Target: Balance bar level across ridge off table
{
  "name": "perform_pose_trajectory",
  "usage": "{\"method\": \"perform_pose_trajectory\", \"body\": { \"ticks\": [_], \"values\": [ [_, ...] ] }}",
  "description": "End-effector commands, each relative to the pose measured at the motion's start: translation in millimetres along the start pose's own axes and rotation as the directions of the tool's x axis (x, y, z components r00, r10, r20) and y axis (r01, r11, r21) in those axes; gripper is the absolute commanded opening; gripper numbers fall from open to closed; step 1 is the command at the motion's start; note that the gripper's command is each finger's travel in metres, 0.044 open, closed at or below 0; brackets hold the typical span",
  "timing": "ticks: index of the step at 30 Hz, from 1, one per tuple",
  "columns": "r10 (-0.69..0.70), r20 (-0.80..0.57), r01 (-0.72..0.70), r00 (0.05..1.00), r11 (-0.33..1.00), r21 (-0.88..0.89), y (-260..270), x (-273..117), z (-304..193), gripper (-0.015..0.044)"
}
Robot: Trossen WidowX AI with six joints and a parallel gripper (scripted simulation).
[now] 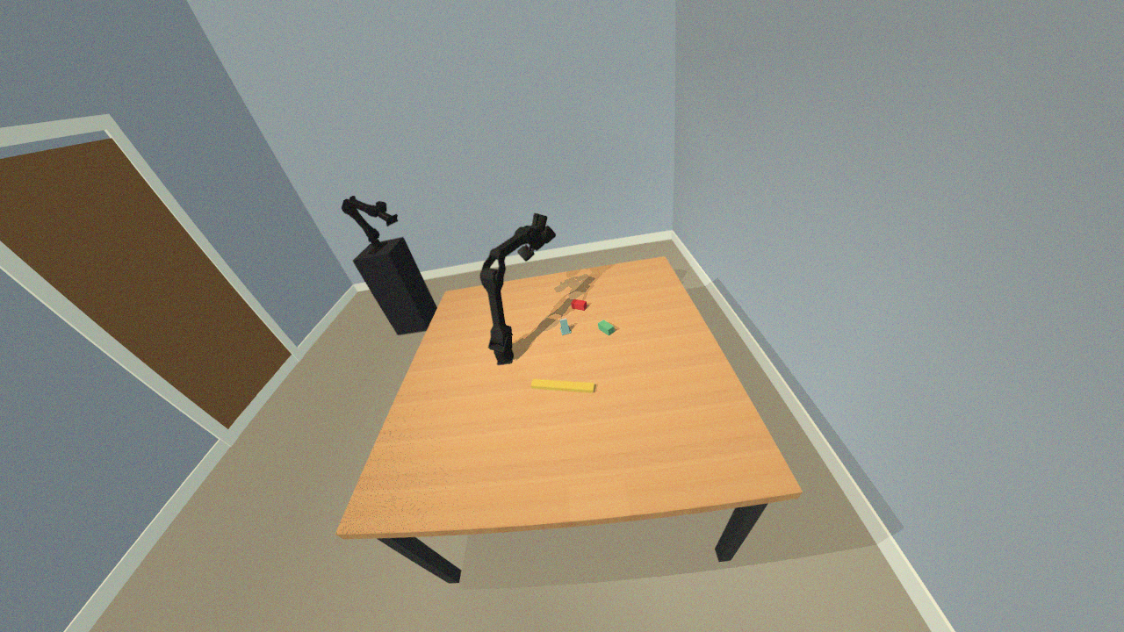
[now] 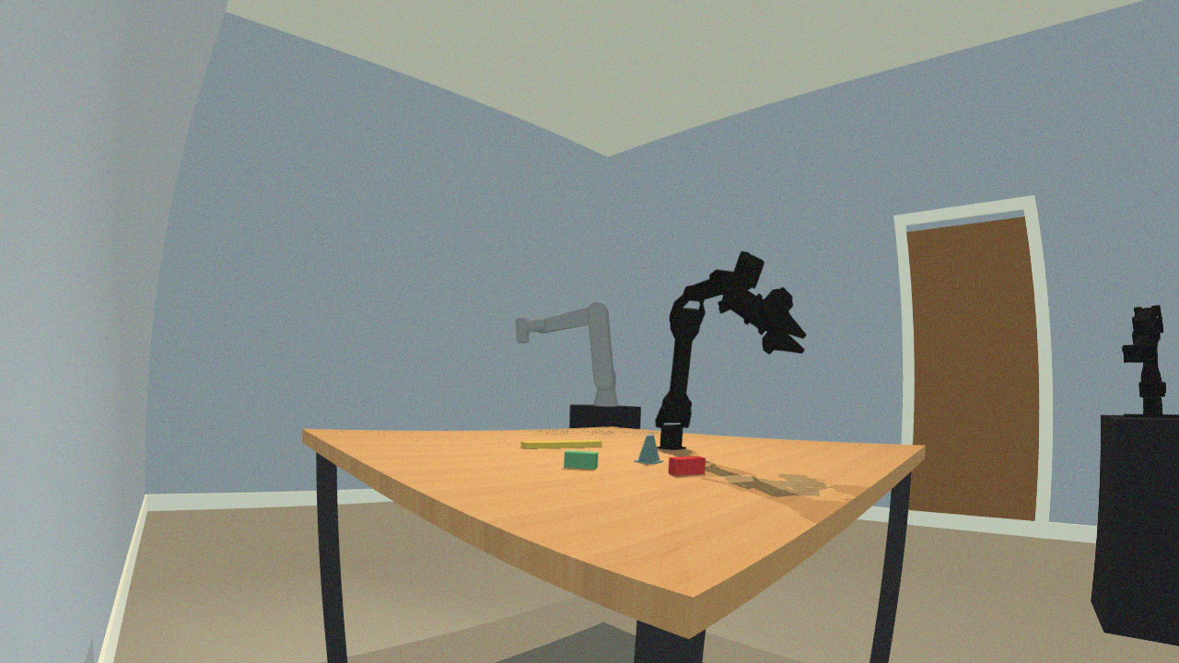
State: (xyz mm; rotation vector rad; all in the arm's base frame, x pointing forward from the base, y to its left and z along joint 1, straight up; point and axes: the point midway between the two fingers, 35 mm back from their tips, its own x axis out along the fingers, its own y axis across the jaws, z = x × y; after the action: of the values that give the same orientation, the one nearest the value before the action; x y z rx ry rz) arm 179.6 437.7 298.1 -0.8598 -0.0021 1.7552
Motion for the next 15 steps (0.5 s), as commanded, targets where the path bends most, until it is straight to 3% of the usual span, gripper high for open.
{"method": "perform_pose_trajectory", "body": {
  "ticks": [1, 15],
  "values": [
    [-0.022, -0.054, 0.026, 0.998, 0.998, 0.064, -9, -7, -24, 0.0315],
    [-0.109, -0.251, 0.181, 0.962, 0.941, 0.284, -43, -53, -117, 0.0315]
  ]
}}
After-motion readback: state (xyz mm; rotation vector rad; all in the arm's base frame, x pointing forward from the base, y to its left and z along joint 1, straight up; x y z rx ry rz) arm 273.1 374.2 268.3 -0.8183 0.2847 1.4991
